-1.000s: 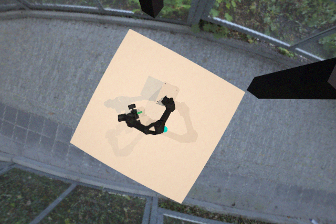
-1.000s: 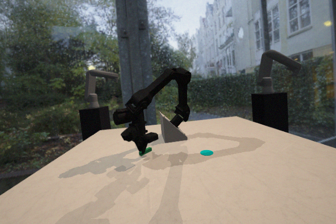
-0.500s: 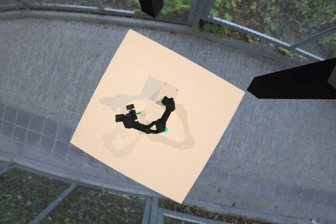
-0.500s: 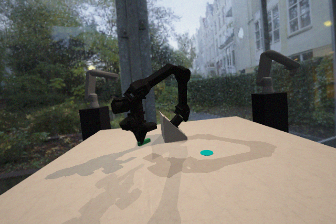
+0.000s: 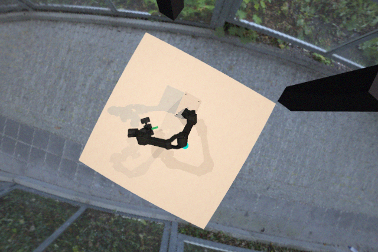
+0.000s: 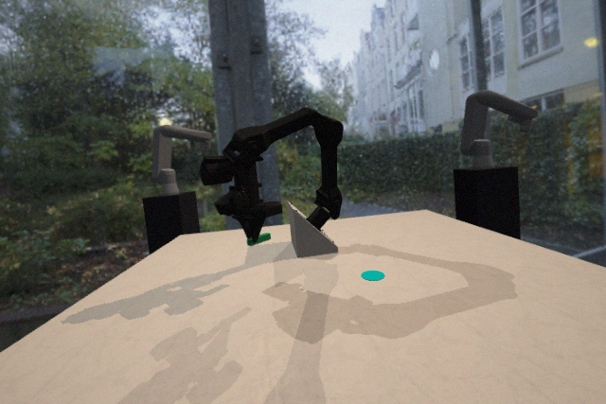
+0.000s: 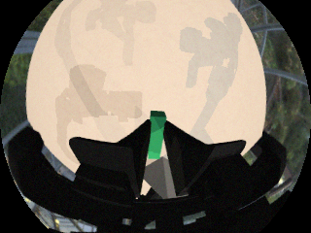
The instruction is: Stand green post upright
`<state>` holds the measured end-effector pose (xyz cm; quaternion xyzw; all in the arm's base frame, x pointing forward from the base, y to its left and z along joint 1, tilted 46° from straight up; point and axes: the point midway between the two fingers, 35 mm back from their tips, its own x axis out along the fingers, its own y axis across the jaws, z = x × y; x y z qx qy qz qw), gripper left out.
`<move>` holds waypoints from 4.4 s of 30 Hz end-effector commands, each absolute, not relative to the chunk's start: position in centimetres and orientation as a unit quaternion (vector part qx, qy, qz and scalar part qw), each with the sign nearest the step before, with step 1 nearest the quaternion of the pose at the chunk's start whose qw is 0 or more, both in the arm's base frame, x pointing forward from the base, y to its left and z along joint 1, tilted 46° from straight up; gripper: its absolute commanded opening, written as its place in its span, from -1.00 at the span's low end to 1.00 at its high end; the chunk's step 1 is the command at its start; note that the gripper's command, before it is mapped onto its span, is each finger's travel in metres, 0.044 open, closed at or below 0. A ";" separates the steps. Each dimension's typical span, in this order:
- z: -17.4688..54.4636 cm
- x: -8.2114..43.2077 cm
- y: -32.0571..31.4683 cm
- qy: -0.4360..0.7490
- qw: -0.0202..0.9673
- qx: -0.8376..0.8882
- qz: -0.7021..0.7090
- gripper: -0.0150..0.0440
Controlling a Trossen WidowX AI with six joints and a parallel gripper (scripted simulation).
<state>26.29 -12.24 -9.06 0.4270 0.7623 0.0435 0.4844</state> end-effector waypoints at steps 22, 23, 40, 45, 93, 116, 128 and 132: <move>-3.0 28.5 -8.7 0.759 0.510 0.399 0.067 -0.42; -2.7 28.6 -8.5 0.759 0.511 0.398 0.068 -0.42; 1.6 29.2 -5.0 0.755 0.525 0.381 0.091 -0.42; 2.8 29.2 -3.9 0.754 0.529 0.376 0.098 -0.42; 13.3 25.2 6.5 0.742 0.552 0.332 0.183 -0.42; 13.1 23.6 7.6 0.750 0.574 0.286 0.163 -0.42; 12.5 23.0 7.8 0.751 0.591 0.257 0.142 -0.42; 12.3 22.8 7.8 0.751 0.597 0.248 0.136 -0.42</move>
